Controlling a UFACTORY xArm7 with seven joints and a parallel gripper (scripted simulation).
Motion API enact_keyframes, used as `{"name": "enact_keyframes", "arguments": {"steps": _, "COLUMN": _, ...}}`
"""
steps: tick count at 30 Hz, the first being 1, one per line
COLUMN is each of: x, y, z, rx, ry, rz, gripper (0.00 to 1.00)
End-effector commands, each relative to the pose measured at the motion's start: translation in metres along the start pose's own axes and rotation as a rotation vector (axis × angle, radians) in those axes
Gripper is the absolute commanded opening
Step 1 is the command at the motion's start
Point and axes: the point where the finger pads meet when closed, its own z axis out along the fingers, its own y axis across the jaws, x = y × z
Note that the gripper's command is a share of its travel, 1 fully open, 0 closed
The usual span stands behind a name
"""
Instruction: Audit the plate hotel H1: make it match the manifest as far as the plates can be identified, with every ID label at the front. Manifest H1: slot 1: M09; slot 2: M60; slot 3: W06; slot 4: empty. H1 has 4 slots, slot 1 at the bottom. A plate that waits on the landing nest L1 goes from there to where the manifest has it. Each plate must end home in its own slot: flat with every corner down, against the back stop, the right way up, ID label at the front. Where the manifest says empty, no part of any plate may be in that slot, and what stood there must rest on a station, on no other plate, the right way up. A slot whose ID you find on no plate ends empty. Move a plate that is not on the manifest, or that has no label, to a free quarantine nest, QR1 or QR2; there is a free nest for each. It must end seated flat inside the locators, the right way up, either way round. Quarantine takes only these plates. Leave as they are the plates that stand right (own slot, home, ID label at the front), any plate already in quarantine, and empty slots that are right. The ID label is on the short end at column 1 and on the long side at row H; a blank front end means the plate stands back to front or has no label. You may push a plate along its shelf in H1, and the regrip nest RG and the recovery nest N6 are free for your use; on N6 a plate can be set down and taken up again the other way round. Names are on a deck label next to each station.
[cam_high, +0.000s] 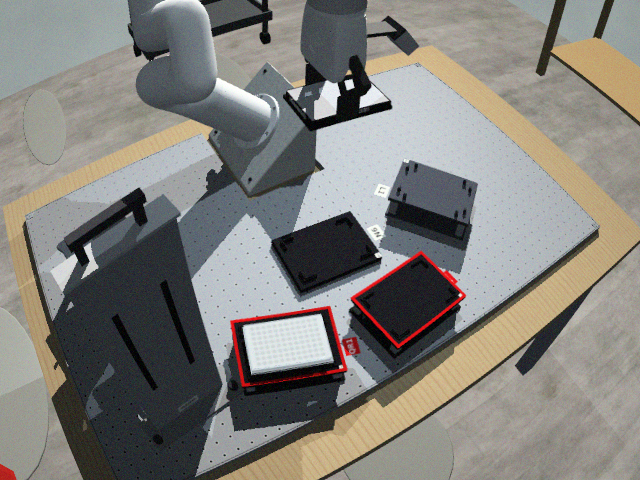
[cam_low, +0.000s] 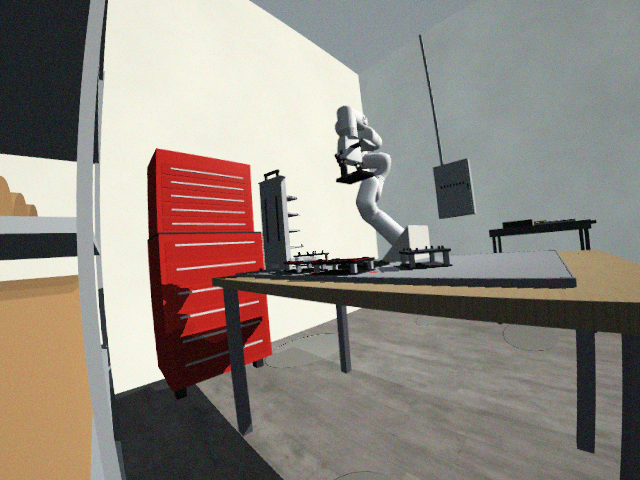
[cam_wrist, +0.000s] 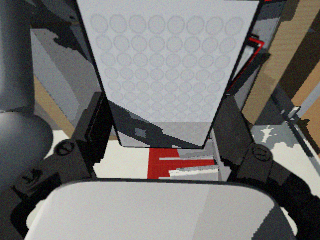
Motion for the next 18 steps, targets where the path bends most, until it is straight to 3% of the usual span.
{"name": "enact_keyframes", "arguments": {"steps": 1, "x": 0.0, "y": 0.001, "z": 0.006, "rx": -0.004, "ry": 0.002, "rz": 0.0, "gripper": 0.0}}
{"name": "enact_keyframes", "arguments": {"steps": 18, "x": 0.0, "y": 0.001, "z": 0.031, "rx": -0.004, "ry": 0.002, "rz": 0.0, "gripper": 0.0}}
